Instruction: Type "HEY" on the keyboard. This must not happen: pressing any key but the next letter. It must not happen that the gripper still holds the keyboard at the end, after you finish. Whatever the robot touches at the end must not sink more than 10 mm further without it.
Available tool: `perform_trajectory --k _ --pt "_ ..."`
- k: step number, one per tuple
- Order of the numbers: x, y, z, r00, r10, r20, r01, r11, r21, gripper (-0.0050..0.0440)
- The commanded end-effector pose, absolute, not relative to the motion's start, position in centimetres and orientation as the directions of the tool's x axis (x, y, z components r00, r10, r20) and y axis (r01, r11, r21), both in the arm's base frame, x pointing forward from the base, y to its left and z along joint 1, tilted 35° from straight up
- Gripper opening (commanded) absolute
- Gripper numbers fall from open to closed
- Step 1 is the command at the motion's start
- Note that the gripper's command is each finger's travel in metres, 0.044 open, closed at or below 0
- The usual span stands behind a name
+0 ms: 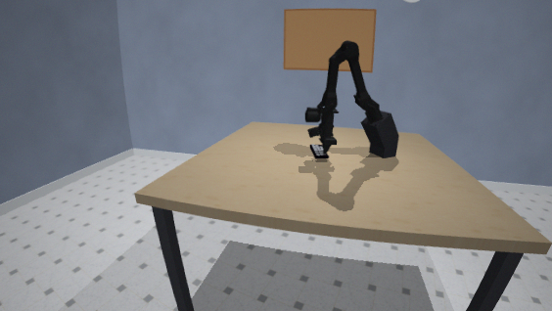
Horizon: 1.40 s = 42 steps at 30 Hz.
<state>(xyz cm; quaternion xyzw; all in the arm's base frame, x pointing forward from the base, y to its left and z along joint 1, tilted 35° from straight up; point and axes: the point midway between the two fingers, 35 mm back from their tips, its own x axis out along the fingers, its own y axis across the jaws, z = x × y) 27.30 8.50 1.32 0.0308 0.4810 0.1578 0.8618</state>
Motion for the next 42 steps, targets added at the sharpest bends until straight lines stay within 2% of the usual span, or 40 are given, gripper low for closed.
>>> perform_trajectory --k 1,13,22,42 --pt "27.1 8.4 1.6 0.486 0.3 -0.821 -0.238 0.949 0.206 0.0" --pt "25.6 7.5 4.0 0.485 0.3 -0.821 -0.238 0.949 0.206 0.0" --pt "28.4 9.1 6.3 0.484 0.301 -0.822 -0.238 0.949 0.207 0.0" --pt "29.8 10.0 3.9 0.484 0.301 -0.822 -0.238 0.949 0.207 0.0"
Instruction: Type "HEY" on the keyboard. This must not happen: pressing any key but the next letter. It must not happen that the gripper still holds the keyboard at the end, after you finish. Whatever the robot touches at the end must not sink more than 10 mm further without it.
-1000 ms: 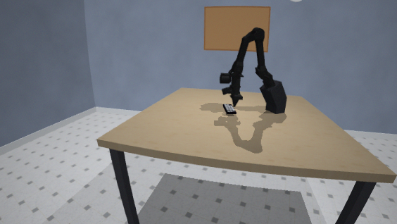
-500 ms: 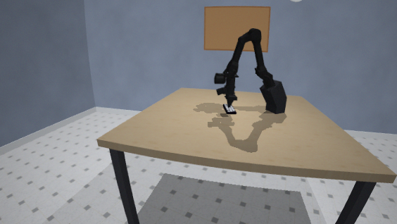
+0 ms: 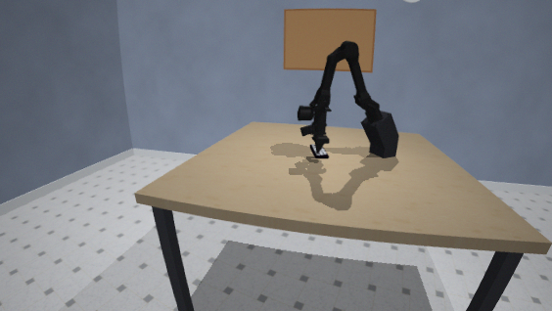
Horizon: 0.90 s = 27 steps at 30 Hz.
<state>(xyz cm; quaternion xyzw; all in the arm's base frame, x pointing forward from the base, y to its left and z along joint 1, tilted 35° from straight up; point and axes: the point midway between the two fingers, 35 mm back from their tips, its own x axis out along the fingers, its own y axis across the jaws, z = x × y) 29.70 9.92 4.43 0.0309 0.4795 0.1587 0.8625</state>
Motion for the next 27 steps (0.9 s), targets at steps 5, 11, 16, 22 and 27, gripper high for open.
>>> perform_trajectory --k 5,11,16,22,27 --pt "30.0 10.13 3.57 0.484 0.301 -0.822 -0.238 0.949 0.207 0.0" --pt "30.0 10.13 3.57 0.484 0.301 -0.822 -0.238 0.949 0.207 0.0" --pt "30.0 10.13 3.57 0.484 0.301 -0.822 -0.238 0.949 0.207 0.0" --pt "30.0 10.13 3.57 0.484 0.301 -0.822 -0.238 0.949 0.207 0.0" --pt "30.0 10.13 3.57 0.484 0.301 -0.822 -0.238 0.949 0.207 0.0"
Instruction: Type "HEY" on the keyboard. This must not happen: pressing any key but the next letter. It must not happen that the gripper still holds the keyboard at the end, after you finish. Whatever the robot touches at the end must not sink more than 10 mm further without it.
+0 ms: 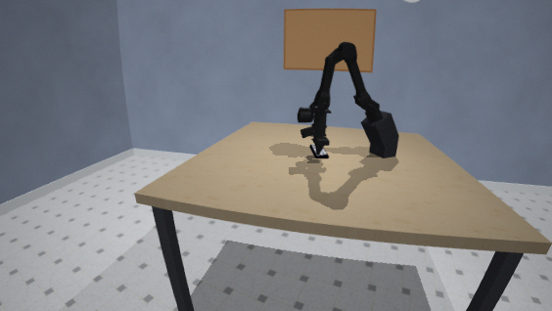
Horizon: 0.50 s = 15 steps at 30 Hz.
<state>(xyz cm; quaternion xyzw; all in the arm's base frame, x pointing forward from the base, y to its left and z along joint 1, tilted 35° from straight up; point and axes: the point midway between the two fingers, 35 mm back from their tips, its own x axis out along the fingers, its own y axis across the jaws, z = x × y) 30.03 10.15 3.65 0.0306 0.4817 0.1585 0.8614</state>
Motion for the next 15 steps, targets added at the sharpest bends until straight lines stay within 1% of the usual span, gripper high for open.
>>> perform_trajectory --k 1,15 --pt "30.0 10.13 3.57 0.484 0.301 -0.822 -0.238 0.949 0.207 0.0" --pt "30.05 10.16 3.49 0.484 0.3 -0.822 -0.238 0.949 0.207 0.0"
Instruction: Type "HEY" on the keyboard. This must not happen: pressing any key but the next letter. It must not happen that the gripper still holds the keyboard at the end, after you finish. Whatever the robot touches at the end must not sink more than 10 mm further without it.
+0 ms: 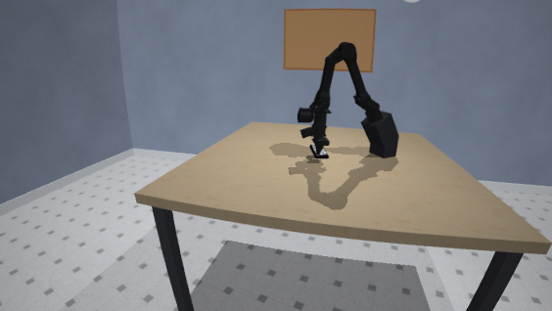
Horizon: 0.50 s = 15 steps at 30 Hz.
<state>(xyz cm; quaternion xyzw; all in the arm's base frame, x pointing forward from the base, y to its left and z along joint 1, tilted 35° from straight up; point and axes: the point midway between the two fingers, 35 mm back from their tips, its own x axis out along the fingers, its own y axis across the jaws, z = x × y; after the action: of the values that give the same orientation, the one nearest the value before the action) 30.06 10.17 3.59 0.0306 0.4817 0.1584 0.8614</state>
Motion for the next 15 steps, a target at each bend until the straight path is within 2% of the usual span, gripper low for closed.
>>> perform_trajectory --k 1,10,15 --pt "30.1 10.2 3.5 0.484 0.3 -0.822 -0.238 0.949 0.207 0.0" --pt "30.0 10.1 3.6 0.484 0.3 -0.822 -0.238 0.949 0.207 0.0" --pt "28.8 9.4 5.7 0.484 0.3 -0.822 -0.238 0.949 0.206 0.0"
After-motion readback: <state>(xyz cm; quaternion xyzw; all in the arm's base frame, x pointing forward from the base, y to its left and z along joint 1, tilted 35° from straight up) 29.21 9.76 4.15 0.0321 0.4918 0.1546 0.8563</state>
